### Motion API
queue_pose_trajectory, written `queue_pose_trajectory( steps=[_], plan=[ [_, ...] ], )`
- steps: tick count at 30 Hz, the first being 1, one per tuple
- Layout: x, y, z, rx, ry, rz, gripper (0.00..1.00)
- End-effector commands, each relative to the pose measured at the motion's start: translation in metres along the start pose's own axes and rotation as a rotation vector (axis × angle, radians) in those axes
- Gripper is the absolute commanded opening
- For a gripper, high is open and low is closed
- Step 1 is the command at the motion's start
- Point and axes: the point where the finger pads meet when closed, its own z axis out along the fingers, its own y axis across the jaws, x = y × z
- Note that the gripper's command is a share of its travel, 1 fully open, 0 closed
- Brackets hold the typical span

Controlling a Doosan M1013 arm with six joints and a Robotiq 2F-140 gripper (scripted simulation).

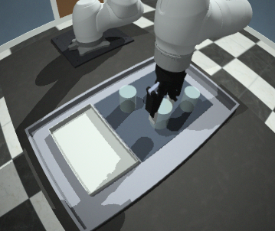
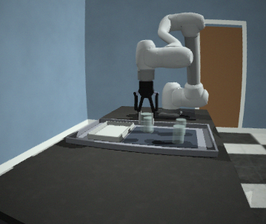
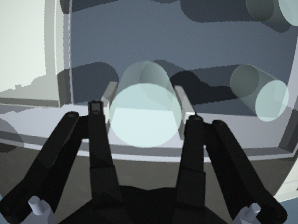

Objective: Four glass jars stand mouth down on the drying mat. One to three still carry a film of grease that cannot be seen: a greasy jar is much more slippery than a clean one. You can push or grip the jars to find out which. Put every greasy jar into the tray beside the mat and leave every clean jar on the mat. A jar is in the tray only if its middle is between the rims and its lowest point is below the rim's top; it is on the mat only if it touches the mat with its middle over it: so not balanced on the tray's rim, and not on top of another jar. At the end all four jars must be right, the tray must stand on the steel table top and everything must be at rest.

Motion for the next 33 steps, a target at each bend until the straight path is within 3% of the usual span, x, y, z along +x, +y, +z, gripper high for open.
queue_pose_trajectory(
  steps=[1,33],
  plan=[
    [0.000,0.000,-0.006,0.000,0.000,0.000,0.00],
    [0.000,0.000,-0.080,0.000,0.000,0.000,0.00]
  ],
)
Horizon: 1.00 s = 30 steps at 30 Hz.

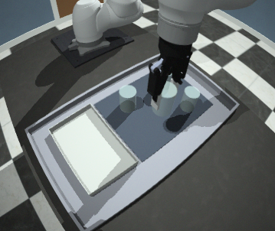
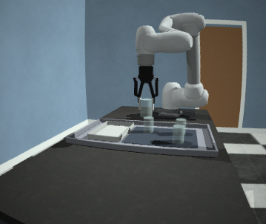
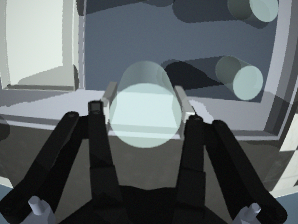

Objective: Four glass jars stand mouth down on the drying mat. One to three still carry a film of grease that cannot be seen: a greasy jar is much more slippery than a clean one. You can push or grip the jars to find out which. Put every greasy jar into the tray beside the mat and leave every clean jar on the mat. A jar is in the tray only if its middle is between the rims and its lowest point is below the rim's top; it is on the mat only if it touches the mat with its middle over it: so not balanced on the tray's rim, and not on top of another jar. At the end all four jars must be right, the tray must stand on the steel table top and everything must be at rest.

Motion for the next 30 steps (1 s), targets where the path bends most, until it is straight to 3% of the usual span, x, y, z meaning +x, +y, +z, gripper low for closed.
queue_pose_trajectory(
  steps=[1,4,30],
  plan=[
    [0.000,0.000,-0.005,0.000,0.000,0.000,0.00],
    [0.000,0.000,-0.013,0.000,0.000,0.000,0.00],
    [0.028,-0.074,-0.013,0.000,0.000,0.000,0.00]
  ],
)
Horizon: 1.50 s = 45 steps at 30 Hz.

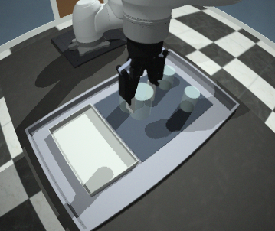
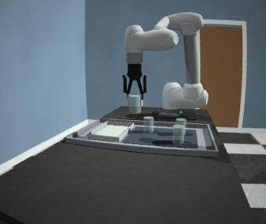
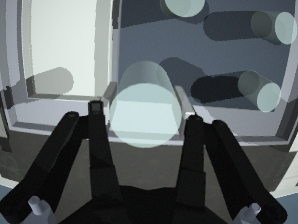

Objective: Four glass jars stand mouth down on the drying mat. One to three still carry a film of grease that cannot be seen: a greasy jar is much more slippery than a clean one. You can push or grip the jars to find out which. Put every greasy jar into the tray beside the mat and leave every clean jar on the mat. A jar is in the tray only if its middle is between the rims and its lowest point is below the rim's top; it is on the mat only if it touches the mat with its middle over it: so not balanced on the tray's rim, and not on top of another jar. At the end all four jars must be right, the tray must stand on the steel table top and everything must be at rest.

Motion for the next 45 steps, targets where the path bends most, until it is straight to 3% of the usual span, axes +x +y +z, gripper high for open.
queue_pose_trajectory(
  steps=[1,45],
  plan=[
    [0.003,-0.009,0.000,0.000,0.000,0.000,0.00],
    [0.048,-0.126,0.000,0.000,0.000,0.000,0.00]
  ],
)
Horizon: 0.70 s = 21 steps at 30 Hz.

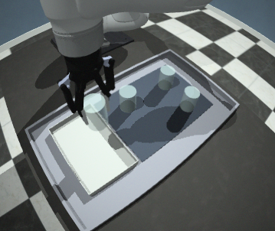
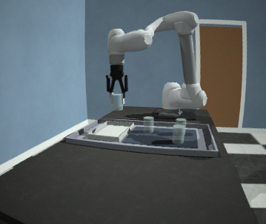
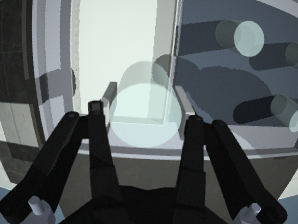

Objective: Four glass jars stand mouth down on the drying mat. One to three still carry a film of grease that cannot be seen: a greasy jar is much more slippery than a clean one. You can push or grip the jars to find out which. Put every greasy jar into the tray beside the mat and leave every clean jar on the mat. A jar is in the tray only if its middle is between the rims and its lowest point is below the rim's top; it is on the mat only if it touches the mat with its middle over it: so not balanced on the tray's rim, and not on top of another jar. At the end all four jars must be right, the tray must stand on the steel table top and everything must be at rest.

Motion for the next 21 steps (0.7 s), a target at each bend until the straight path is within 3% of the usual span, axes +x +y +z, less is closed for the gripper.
queue_pose_trajectory(
  steps=[1,16,21],
  plan=[
    [0.003,-0.009,0.000,0.000,0.000,0.000,0.00],
    [0.019,-0.049,0.000,0.000,0.000,0.000,0.00],
    [0.019,-0.049,0.000,0.000,0.000,0.000,0.00]
  ],
)
